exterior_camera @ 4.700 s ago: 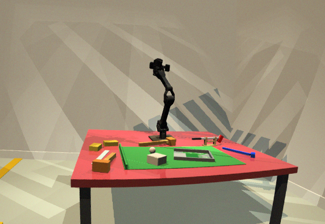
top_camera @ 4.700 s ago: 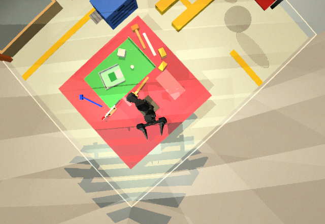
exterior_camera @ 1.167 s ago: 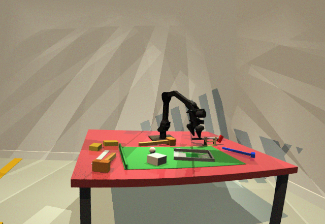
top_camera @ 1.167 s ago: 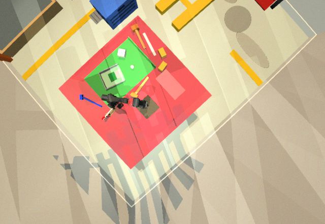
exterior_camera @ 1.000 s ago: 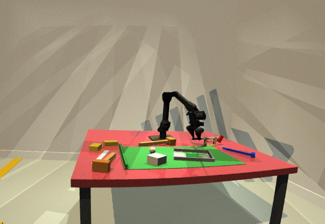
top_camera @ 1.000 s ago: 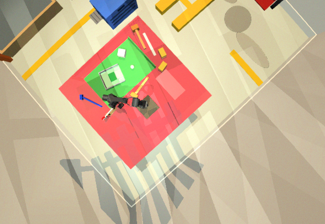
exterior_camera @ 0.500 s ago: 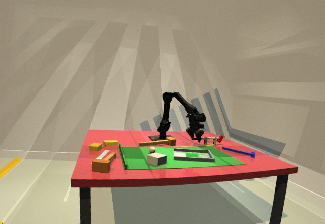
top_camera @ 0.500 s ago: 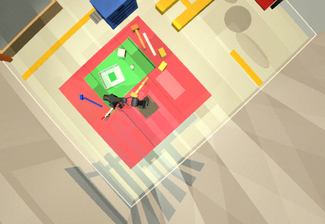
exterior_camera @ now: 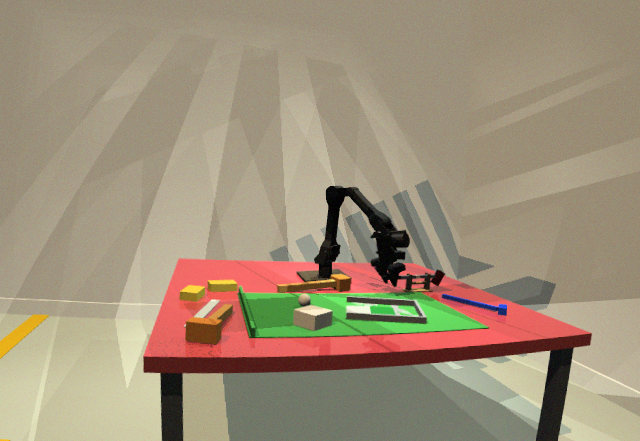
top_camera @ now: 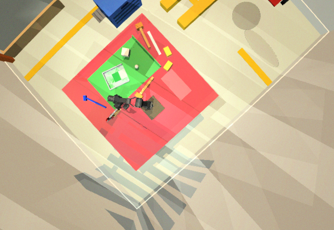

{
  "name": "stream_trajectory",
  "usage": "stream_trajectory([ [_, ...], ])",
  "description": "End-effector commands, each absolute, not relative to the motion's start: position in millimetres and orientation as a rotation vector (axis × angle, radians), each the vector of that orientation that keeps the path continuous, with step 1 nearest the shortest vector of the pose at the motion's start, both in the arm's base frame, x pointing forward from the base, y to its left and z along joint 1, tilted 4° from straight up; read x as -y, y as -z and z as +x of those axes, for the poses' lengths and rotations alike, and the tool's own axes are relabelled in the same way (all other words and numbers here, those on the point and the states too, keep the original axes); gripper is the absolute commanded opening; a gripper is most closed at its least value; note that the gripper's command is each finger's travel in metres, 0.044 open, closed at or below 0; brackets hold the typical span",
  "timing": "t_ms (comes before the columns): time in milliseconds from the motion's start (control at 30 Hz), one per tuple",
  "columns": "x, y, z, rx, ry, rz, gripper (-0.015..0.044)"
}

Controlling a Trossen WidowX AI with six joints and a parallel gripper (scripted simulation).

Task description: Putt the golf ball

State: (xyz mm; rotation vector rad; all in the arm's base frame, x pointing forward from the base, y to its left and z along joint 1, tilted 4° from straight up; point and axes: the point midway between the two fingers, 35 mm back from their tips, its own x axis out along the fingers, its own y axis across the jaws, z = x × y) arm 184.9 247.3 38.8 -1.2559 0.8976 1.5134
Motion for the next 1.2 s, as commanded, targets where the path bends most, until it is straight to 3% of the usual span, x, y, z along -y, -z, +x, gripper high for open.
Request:
stream_trajectory([
  [0,-247,-39,185,-0.897,-1.513,-1.256,0.0256],
  [233,-247,-39,185,-0.897,-1.513,-1.256,0.0072],
  [533,-248,-40,185,-0.897,-1.513,-1.256,0.0000],
  [1167,-252,-135,182,-0.899,-1.515,-1.254,0.0000],
])
